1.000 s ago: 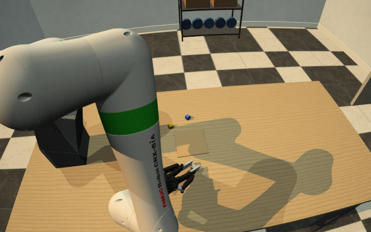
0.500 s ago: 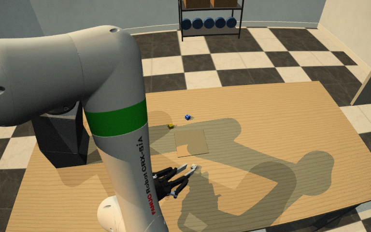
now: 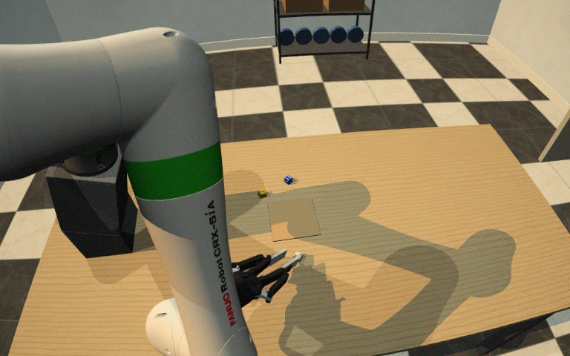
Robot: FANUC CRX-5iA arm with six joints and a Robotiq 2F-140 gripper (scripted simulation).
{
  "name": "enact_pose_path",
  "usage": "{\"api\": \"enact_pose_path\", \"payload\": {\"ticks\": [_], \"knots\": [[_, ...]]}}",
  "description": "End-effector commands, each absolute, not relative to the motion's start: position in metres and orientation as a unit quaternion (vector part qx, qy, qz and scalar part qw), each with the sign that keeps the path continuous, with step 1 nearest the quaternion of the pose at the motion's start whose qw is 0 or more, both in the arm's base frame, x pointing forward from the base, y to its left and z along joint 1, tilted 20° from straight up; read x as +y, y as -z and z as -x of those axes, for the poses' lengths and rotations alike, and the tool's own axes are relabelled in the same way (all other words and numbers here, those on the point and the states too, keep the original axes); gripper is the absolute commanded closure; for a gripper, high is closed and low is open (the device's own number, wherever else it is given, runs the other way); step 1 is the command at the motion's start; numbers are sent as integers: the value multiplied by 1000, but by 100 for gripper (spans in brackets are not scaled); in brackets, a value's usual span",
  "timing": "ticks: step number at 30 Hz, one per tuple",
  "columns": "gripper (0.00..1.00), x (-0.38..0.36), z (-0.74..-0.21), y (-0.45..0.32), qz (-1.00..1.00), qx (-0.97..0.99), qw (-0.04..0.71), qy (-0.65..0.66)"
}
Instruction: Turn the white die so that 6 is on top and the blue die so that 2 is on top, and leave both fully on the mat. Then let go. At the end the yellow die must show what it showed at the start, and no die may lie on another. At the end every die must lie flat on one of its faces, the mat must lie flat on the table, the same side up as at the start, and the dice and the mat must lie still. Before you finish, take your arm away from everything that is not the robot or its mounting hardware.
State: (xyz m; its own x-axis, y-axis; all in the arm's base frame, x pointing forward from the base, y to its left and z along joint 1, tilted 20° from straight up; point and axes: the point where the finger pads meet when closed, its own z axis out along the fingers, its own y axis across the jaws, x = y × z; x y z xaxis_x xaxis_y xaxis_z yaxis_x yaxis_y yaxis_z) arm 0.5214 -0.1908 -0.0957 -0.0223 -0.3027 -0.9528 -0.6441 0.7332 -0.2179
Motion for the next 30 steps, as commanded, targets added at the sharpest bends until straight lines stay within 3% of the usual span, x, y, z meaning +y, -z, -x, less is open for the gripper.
{"api": "enact_pose_path", "payload": {"ticks": [1, 23, 30], "knots": [[79, -191, -517, 84, 338, 701, 612, -139], [79, -190, -507, 50, 339, 709, 603, -136], [79, -181, -513, 38, 353, 772, 520, -97]]}}
